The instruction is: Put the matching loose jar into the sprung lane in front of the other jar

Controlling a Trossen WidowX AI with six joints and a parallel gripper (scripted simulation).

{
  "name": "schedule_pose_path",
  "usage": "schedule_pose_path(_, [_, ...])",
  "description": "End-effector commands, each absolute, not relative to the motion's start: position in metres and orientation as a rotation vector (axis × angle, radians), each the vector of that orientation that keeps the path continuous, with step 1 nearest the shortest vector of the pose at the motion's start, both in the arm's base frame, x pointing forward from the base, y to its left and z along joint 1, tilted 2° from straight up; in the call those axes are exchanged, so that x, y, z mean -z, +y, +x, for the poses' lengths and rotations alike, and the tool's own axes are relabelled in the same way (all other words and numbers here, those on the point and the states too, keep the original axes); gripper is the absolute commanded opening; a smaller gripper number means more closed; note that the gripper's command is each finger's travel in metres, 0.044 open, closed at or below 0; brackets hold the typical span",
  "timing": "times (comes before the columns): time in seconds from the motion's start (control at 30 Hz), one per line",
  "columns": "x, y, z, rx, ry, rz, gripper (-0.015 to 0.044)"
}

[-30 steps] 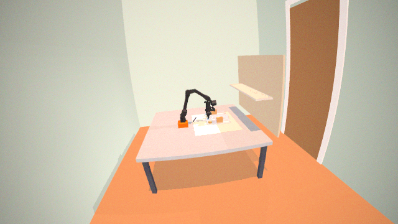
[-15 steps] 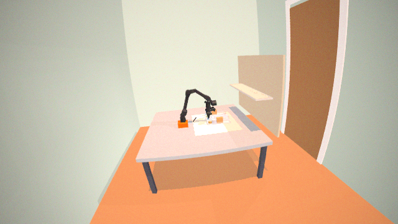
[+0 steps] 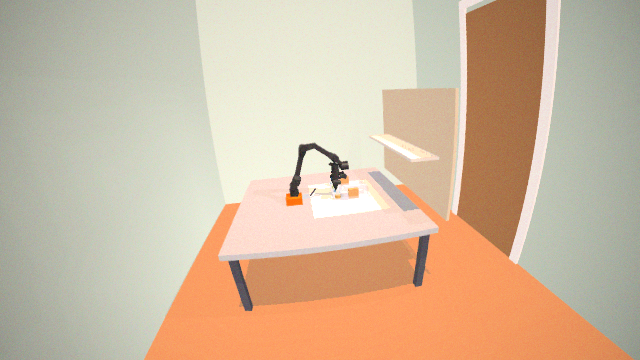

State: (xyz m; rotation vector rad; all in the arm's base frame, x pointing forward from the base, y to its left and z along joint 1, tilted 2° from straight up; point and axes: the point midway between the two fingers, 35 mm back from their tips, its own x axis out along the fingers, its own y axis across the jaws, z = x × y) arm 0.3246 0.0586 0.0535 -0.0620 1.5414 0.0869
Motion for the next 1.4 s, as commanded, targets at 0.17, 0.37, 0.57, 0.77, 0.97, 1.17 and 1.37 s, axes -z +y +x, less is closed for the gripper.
schedule_pose_path(0.17, [-0.057, 0.060, 0.333, -0.092, 1.512, -0.066, 0.0000])
schedule_pose_path(0.37, [-0.056, 0.060, 0.333, -0.092, 1.512, -0.066, 0.0000])
schedule_pose_path(0.57, [-0.054, 0.060, 0.334, -0.092, 1.512, -0.066, 0.0000])
schedule_pose_path(0.77, [-0.052, 0.060, 0.334, -0.092, 1.512, -0.066, 0.0000])
schedule_pose_path(0.97, [-0.050, 0.060, 0.334, -0.092, 1.512, -0.066, 0.0000])
schedule_pose_path(1.17, [-0.048, 0.060, 0.334, -0.092, 1.512, -0.066, 0.0000])
schedule_pose_path(1.37, [-0.046, 0.060, 0.334, -0.092, 1.512, -0.066, 0.0000])
